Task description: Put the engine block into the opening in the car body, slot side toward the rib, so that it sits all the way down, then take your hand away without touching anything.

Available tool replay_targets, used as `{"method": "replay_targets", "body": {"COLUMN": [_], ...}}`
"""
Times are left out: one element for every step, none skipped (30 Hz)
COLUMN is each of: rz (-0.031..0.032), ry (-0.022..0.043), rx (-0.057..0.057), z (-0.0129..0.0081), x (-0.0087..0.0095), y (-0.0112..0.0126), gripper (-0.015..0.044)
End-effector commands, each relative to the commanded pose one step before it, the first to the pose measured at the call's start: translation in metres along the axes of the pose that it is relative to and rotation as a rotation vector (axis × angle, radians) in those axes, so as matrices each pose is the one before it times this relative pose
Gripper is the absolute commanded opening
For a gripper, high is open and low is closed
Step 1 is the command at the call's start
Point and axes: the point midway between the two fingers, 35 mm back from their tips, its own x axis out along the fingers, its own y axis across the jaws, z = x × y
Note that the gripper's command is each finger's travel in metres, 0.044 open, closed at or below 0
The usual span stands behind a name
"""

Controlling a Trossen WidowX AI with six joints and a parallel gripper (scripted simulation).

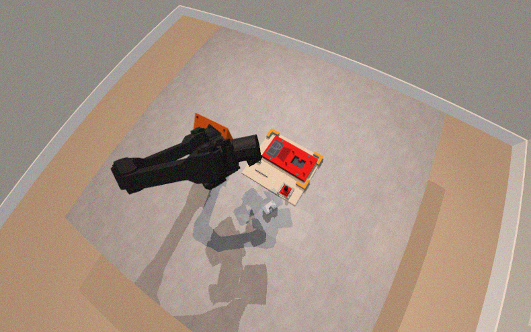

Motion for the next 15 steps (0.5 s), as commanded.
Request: {"method": "replay_targets", "body": {"rz": [0.03577,0.00574,0.00192,0.00000,0.00000,0.00004,0.00022,0.00071,0.00150,0.00221,0.00292,0.00365,0.00439,0.00514,0.00587], "ry": [0.03266,0.00410,0.00136,0.00000,0.00000,-0.00041,-0.00120,-0.00187,-0.00213,-0.00197,-0.00186,-0.00180,-0.00180,-0.00184,-0.00194], "rx": [-0.0943,-0.0148,-0.0049,0.0000,0.0000,-0.0006,-0.0017,-0.0027,-0.0032,-0.0030,-0.0029,-0.0027,-0.0026,-0.0025,-0.0024], "z": [-0.00428,-0.00042,-0.00014,0.00000,0.00000,-0.00204,-0.00618,-0.01045,-0.01320,-0.01344,-0.01360,-0.01371,-0.01377,-0.01378,-0.01371], "x": [-0.00458,-0.00055,-0.00018,0.00000,0.00000,-0.00018,-0.00043,-0.00033,0.00026,0.00101,0.00176,0.00252,0.00328,0.00403,0.00478], "y": [-0.00293,-0.00036,-0.00012,0.00000,0.00000,-0.00070,-0.00205,-0.00324,-0.00369,-0.00330,-0.00287,-0.00243,-0.00196,-0.00149,-0.00101], "gripper": [0.0440,0.0440,0.0440,0.0440,0.0440,0.0440,0.0440,0.0440,0.0440,0.0440,0.0440,0.0440,0.0440,0.0440,0.0440]}}
